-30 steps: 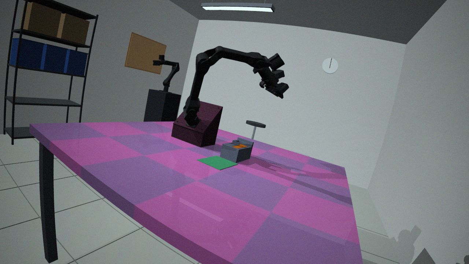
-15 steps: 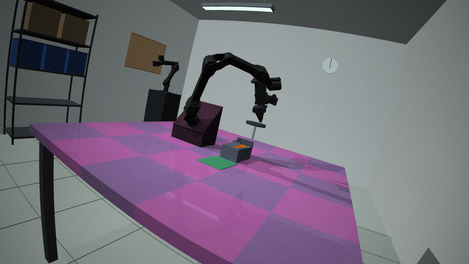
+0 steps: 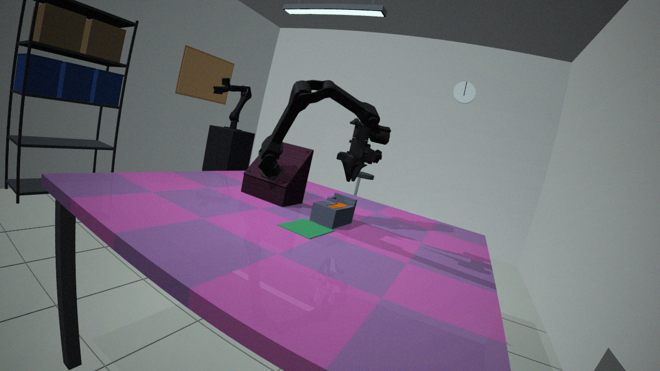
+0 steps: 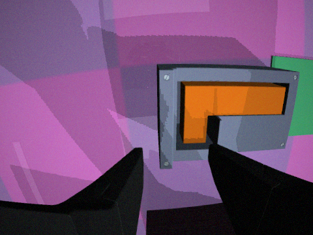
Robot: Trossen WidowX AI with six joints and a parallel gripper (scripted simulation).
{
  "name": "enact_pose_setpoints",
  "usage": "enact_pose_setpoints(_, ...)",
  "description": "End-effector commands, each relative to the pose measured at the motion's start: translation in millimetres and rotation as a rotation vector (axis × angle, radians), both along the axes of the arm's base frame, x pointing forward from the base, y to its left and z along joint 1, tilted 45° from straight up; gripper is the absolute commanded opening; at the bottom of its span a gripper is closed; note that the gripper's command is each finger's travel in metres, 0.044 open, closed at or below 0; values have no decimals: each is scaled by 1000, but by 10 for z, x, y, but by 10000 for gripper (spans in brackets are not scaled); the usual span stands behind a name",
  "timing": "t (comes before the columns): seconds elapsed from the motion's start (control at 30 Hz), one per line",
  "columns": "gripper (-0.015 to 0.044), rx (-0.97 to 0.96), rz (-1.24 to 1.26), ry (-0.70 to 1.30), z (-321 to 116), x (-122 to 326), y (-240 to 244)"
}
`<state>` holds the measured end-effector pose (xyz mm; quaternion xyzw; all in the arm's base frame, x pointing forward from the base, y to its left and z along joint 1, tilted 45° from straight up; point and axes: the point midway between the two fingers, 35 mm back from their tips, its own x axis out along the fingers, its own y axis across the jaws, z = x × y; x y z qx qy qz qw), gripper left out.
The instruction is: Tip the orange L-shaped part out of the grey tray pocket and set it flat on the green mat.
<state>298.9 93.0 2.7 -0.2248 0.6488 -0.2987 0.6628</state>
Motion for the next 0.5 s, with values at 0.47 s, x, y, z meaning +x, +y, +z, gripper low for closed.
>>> enact_pose_setpoints(0.47, 180, -19, -11, -7, -532, -28, -554)
